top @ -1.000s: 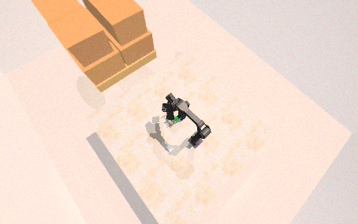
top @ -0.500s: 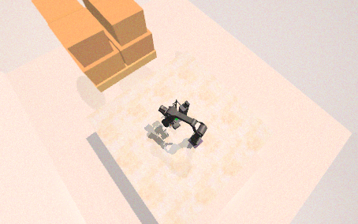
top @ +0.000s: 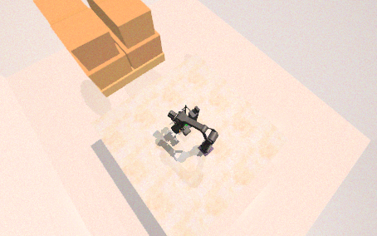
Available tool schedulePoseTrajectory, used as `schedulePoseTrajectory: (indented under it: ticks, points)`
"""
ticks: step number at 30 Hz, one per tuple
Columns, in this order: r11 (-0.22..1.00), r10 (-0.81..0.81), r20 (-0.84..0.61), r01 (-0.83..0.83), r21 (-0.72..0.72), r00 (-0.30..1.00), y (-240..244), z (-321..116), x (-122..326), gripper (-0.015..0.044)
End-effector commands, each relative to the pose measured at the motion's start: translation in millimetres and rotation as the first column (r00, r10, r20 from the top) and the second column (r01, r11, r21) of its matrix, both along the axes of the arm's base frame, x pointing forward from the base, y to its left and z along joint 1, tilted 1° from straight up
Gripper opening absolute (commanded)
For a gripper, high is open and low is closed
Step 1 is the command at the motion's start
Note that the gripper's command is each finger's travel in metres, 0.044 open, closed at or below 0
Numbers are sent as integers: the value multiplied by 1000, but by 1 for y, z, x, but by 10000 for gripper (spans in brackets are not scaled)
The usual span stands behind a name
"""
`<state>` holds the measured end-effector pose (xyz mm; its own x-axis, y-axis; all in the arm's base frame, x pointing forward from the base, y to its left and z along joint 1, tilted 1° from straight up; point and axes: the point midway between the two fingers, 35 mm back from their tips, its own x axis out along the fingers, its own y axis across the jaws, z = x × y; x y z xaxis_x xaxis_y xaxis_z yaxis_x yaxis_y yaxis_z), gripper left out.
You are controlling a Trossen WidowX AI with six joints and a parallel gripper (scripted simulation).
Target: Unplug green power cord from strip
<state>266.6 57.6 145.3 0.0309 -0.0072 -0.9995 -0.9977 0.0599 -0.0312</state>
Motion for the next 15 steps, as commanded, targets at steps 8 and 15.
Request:
schedulePoseTrajectory:
  ticks: [8, 15]
  points:
    - [1000, -1, -6, 1, -8, 1000, -19, -1, -2, 160]
    - [1000, -1, -6, 1, -9, 1000, -31, -1, -4, 160]
